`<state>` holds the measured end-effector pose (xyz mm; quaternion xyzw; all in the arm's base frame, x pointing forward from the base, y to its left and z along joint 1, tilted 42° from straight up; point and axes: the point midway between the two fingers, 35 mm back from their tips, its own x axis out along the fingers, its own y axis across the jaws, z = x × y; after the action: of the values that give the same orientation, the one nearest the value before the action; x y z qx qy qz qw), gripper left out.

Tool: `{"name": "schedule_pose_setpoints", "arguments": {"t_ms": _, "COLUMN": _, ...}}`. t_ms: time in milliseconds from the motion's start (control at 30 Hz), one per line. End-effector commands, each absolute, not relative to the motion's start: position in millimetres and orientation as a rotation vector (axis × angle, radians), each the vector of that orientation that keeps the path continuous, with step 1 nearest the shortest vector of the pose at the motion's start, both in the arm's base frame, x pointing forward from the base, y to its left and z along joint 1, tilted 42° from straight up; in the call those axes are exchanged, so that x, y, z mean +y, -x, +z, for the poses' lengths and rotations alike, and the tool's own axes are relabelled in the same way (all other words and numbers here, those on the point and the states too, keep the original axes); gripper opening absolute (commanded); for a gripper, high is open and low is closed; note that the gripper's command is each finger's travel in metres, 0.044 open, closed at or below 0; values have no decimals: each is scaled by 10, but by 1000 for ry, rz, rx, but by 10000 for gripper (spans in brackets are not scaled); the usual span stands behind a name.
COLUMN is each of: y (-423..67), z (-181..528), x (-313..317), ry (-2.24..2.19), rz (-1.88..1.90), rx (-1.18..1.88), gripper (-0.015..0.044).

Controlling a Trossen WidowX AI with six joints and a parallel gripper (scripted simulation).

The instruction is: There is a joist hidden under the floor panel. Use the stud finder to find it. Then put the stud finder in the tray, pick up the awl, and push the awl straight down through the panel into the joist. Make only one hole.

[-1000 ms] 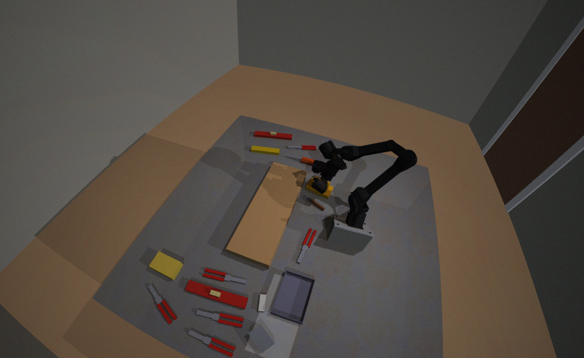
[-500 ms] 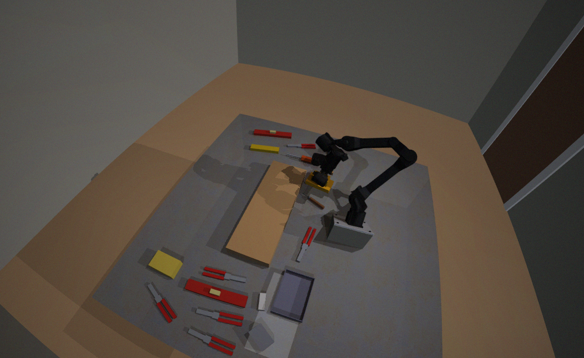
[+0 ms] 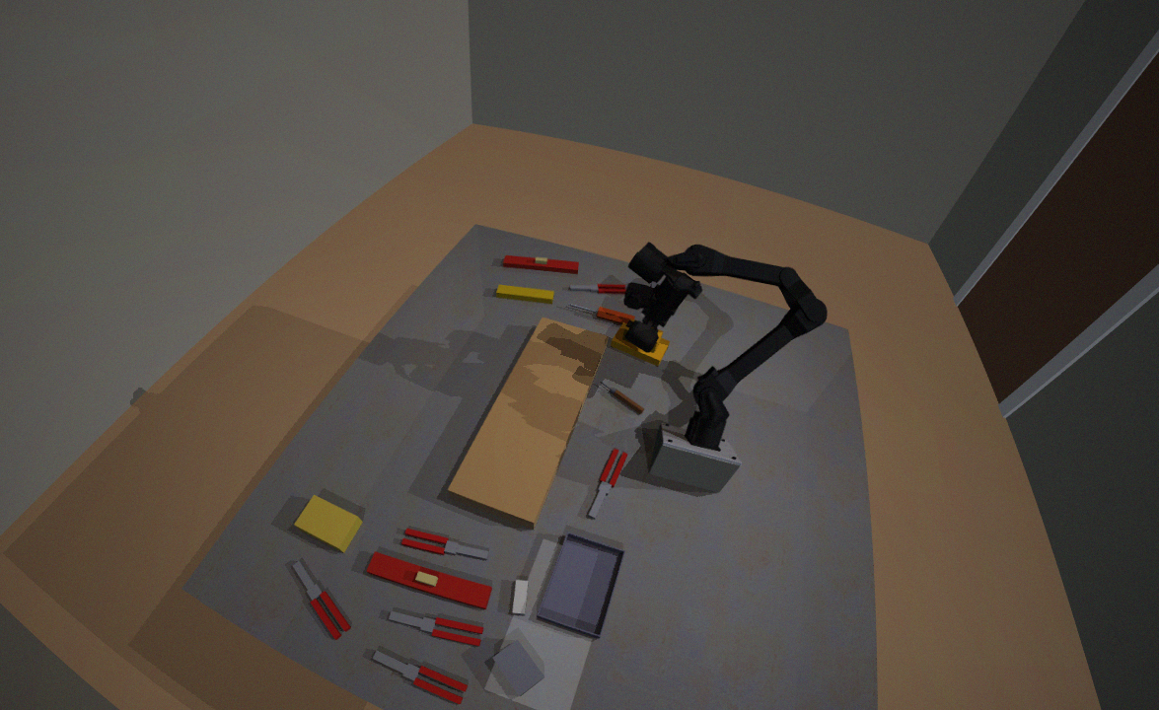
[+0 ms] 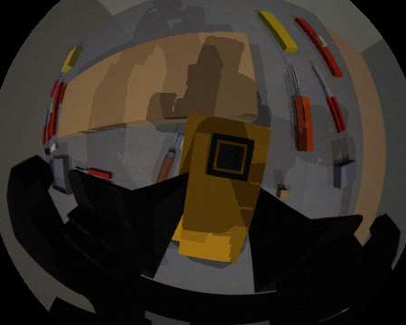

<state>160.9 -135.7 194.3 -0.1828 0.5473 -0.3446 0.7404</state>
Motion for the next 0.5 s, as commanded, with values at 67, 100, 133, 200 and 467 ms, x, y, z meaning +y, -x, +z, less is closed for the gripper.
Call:
{"name": "schedule_pose_setpoints", "arguments": {"t_ms": 67, "y": -1668, "z": 2035, "x": -1339, "ry": 406, "rz": -758, "rx": 1194, "gripper": 0}}
{"name": "schedule_pose_setpoints", "arguments": {"t_ms": 100, "y": -1698, "z": 2048, "x": -1343, "ry": 408, "rz": -756, "rx": 1196, "gripper": 0}}
{"name": "schedule_pose_setpoints", "arguments": {"t_ms": 133, "y": -1734, "z": 2062, "x": -1347, "ry": 411, "rz": -752, "rx": 1197, "gripper": 0}}
{"name": "schedule_pose_setpoints", "arguments": {"t_ms": 200, "y": -1813, "z": 2092, "x": -1356, "ry": 416, "rz": -746, "rx": 1201, "gripper": 0}}
{"name": "schedule_pose_setpoints", "arguments": {"t_ms": 467, "y": -2143, "z": 2184, "x": -1393, "ry": 438, "rz": -718, "rx": 1214, "gripper": 0}}
